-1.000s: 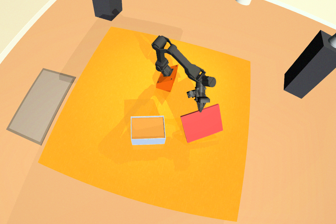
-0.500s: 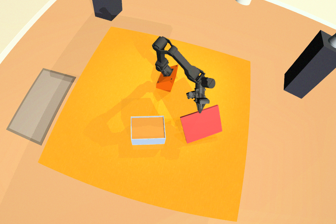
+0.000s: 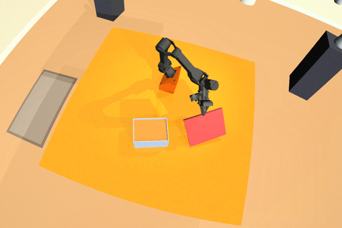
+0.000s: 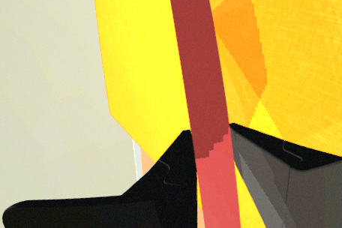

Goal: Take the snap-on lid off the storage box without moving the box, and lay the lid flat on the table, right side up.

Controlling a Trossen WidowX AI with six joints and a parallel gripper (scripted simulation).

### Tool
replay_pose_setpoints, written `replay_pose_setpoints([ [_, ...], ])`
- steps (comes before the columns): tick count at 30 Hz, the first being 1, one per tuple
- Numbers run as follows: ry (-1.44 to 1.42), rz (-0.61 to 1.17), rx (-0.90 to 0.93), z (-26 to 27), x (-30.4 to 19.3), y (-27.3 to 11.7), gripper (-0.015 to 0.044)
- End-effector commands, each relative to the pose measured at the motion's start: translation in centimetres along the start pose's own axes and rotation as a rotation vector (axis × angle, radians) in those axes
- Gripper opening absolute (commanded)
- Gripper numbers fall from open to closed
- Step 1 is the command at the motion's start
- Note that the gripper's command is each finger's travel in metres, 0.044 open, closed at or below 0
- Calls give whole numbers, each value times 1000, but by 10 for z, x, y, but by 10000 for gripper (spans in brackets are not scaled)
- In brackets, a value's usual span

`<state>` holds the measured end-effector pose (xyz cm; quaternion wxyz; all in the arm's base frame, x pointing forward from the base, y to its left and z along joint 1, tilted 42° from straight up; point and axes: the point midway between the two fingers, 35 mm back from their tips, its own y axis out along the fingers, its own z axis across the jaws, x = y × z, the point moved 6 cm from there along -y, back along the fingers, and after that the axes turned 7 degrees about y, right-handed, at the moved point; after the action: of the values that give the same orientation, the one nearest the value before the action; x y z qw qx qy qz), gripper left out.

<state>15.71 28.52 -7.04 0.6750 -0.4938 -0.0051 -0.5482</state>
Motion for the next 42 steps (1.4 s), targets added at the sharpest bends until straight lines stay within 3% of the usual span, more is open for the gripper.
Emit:
replay_pose_setpoints([
  [1, -6, -3, -9, -5, 2, 4, 0],
  [42, -6, -4, -9, -30, 5, 25, 0],
])
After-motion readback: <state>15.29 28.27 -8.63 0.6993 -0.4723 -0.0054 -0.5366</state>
